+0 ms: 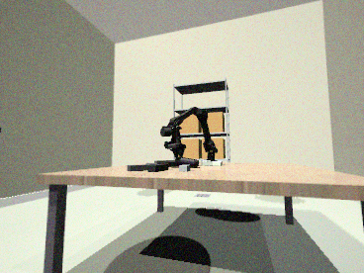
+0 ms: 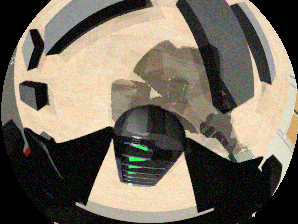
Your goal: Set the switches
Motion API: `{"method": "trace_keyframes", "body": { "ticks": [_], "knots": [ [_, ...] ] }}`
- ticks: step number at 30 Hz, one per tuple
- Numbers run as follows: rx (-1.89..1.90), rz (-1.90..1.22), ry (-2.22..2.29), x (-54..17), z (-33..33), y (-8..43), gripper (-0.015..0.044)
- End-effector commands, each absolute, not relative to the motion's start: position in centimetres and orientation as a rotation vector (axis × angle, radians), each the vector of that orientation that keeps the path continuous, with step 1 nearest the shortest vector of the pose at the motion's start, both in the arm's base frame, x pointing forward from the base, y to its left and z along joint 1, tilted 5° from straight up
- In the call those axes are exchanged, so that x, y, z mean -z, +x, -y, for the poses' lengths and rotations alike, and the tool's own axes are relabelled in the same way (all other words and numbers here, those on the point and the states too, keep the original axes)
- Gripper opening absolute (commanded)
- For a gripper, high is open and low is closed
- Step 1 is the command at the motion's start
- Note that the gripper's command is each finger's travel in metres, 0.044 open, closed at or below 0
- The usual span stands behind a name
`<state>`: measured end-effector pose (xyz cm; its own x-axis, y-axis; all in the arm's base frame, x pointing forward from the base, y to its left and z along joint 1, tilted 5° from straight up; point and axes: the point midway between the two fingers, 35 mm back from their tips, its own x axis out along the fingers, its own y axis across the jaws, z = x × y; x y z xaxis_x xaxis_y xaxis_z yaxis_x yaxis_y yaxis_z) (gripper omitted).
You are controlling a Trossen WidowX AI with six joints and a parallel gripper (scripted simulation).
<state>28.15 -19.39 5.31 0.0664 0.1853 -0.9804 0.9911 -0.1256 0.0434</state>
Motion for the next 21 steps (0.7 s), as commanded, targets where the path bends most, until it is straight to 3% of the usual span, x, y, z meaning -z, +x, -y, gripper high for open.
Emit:
{"method": "trace_keyframes", "body": {
  "ticks": [1, 21],
  "knots": [
    [1.161, -1.232, 1.464, -6.0, 19.1, 28.2, 0.0335],
    [1.186, -1.204, 1.433, -7.4, 18.2, 28.3, 0.0335]
  ]
}}
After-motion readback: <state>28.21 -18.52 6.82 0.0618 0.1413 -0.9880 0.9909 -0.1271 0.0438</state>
